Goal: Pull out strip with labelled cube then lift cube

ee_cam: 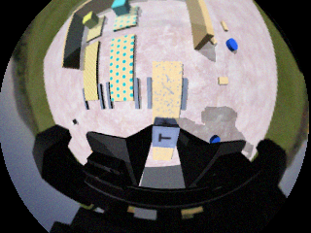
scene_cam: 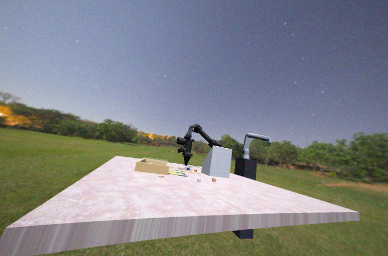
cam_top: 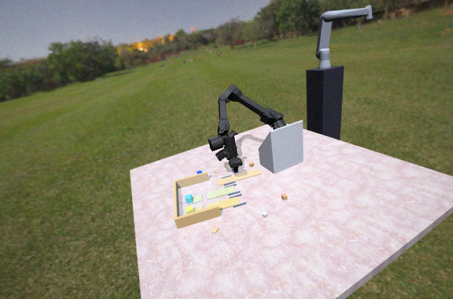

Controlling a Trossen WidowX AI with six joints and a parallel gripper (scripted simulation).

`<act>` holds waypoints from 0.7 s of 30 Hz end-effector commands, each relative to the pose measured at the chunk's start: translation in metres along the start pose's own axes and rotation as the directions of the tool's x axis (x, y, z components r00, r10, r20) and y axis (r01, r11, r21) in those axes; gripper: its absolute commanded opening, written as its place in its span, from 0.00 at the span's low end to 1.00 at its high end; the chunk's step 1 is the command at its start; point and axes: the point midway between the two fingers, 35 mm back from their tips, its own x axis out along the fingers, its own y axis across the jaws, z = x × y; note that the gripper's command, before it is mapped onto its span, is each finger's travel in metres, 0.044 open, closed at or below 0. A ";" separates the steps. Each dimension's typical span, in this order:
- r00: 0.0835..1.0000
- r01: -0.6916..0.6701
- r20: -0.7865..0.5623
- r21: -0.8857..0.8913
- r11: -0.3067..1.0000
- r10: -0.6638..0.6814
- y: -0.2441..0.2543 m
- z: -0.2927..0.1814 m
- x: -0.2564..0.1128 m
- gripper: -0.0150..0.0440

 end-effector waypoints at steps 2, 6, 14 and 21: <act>1.000 0.001 0.011 0.015 1.000 -0.001 -0.002 -0.003 -0.011 0.25; 1.000 0.000 0.011 0.015 1.000 -0.001 -0.002 -0.004 -0.034 0.25; 1.000 0.001 0.011 0.015 1.000 -0.001 -0.002 -0.004 -0.038 0.25; 1.000 0.001 0.011 0.015 1.000 -0.001 -0.002 -0.004 -0.038 0.25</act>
